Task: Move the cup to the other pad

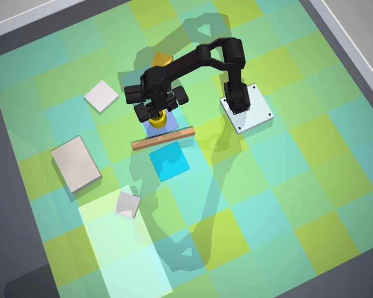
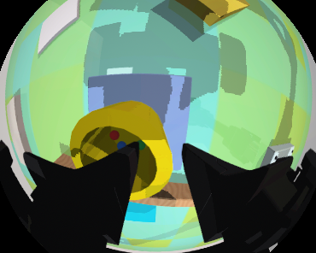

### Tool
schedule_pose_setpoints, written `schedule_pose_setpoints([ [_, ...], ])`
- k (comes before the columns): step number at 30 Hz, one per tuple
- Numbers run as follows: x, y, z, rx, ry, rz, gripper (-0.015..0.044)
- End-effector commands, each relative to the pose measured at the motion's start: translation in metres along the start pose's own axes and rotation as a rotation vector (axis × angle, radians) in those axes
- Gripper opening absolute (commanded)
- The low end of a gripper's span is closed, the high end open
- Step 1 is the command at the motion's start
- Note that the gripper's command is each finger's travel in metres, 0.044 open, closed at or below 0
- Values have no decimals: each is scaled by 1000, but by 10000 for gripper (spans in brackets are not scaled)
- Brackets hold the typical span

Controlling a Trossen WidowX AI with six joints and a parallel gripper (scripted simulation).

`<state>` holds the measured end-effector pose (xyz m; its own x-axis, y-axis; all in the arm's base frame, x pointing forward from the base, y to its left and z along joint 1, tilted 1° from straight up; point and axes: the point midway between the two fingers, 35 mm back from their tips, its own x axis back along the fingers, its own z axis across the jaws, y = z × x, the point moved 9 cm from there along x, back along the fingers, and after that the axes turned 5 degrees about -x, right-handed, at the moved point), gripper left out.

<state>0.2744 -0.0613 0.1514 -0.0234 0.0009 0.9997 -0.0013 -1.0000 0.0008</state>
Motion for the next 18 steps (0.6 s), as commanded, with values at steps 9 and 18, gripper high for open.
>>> schedule_pose_setpoints([
  [9, -10, 0, -1, 0, -3, 1, 153],
  [18, -10, 0, -1, 0, -3, 1, 93],
])
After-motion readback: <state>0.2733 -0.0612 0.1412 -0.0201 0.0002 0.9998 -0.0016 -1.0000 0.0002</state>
